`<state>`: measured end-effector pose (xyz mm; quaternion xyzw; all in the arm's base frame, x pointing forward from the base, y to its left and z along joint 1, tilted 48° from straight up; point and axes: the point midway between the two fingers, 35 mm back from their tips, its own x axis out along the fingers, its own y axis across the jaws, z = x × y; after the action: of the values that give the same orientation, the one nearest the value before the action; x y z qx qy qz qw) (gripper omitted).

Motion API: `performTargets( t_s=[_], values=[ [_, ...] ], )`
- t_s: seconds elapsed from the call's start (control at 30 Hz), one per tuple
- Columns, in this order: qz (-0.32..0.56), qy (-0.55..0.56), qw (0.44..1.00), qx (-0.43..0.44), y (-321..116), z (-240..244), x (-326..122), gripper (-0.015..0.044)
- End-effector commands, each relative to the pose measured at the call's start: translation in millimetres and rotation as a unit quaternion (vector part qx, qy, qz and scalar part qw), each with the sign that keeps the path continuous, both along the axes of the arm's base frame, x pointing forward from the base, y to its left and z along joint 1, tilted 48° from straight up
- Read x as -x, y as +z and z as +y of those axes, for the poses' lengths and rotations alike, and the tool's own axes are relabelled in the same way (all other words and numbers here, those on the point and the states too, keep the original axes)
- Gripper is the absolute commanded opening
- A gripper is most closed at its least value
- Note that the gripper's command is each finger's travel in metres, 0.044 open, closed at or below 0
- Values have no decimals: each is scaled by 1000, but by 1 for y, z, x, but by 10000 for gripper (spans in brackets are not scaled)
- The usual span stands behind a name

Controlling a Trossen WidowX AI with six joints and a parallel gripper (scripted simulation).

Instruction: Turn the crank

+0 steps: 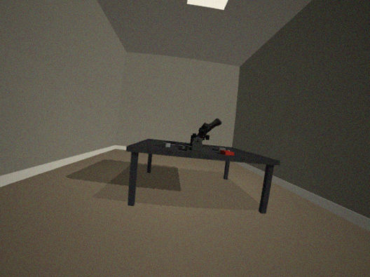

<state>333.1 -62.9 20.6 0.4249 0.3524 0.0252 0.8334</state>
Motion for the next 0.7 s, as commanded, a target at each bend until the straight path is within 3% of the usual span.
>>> performTargets(
  t_s=[0.0,0.67],
  values=[
    [-6,-3,1000,1,6,-8,2,0],
    [-6,-3,1000,2,6,-28,7,0]
  ],
)
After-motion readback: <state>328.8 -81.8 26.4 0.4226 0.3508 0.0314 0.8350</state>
